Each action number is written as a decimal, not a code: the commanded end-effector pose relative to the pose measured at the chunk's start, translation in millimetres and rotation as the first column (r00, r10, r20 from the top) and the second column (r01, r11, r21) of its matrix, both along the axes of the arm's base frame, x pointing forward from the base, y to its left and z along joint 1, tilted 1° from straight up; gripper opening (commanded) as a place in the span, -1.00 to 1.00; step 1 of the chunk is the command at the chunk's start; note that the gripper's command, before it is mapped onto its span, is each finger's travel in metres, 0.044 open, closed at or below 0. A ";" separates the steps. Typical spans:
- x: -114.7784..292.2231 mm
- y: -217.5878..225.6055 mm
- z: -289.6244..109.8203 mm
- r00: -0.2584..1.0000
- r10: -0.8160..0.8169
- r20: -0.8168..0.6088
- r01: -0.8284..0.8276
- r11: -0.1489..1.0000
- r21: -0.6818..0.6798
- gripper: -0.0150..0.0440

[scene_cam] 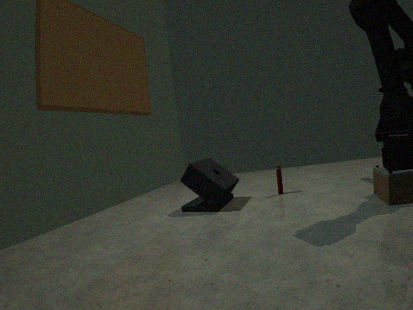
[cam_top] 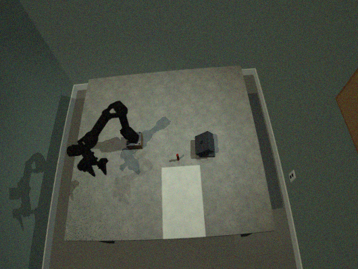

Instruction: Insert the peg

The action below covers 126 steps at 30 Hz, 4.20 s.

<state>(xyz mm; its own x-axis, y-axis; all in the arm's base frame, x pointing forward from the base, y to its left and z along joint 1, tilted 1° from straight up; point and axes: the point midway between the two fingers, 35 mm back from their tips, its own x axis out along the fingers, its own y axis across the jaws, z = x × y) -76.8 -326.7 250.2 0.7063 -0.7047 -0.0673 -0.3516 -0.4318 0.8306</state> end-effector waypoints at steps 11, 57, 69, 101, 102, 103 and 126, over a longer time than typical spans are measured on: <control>27.2 -15.7 -10.2 0.999 0.034 -0.002 -0.033 0.996 0.084 1.00; 177.1 -33.3 -71.2 0.966 0.237 -0.107 -0.159 0.862 0.481 1.00; 221.3 -20.5 -84.5 0.930 0.331 -0.159 -0.198 0.817 0.541 1.00; 316.4 42.1 -125.5 0.787 0.532 -0.313 -0.157 0.663 0.732 1.00; 318.9 44.6 -126.6 0.781 0.538 -0.318 -0.154 0.660 0.736 1.00; 321.4 47.2 -127.7 0.775 0.543 -0.323 -0.151 0.656 0.740 1.00; 365.3 113.9 -150.1 0.596 0.658 -0.461 -0.062 0.610 0.790 1.00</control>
